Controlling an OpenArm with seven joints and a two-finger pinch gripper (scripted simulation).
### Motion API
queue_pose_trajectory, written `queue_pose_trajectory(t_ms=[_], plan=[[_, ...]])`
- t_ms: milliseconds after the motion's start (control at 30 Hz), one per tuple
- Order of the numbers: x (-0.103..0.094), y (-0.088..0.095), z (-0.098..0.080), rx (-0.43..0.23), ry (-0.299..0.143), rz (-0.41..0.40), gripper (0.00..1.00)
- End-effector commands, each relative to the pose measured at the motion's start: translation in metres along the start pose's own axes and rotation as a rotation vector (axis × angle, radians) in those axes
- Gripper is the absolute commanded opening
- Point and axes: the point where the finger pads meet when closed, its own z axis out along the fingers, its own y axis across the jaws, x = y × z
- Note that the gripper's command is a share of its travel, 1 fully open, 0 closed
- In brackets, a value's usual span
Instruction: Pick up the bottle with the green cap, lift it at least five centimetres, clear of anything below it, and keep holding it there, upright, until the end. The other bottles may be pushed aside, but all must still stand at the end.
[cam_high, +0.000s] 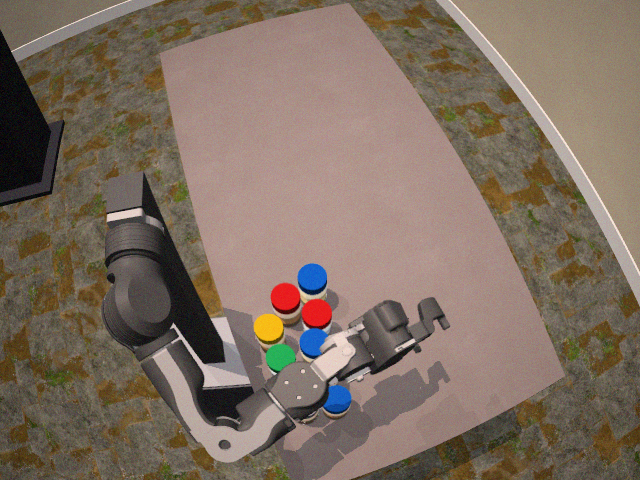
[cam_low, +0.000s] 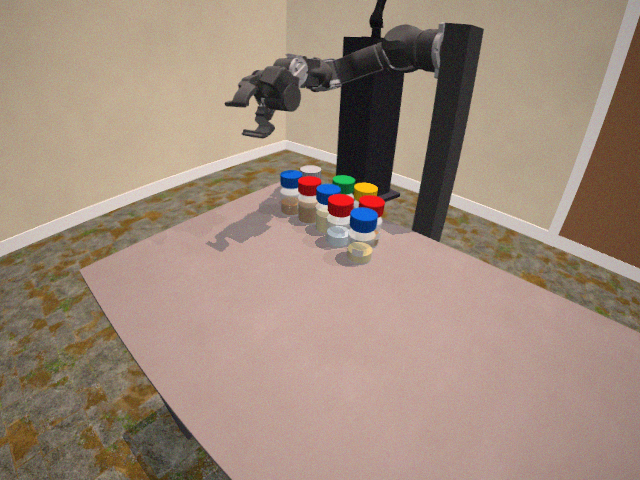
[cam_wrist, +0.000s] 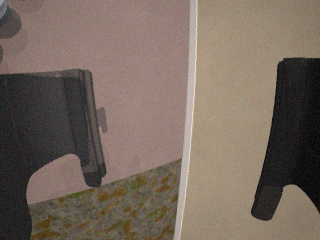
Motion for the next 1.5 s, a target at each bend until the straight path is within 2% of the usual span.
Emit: queue_pose_trajectory(t_ms=[0, 167, 467, 700, 733, 1033, 1267, 1467], plan=[[-0.002, -0.004, 0.0, 0.02, -0.007, 0.009, 0.45], [0.002, -0.002, -0.003, 0.028, 0.002, 0.011, 0.45], [0.035, -0.02, -0.03, 0.225, 0.067, 0.062, 0.45], [0.035, -0.02, -0.03, 0.225, 0.067, 0.062, 0.45], [0.039, -0.02, -0.034, 0.236, 0.077, 0.061, 0.45], [0.075, -0.046, -0.072, 0.462, 0.157, 0.083, 0.45], [0.075, -0.046, -0.072, 0.462, 0.157, 0.083, 0.45], [0.096, -0.064, -0.105, 0.617, 0.212, 0.072, 0.45]])
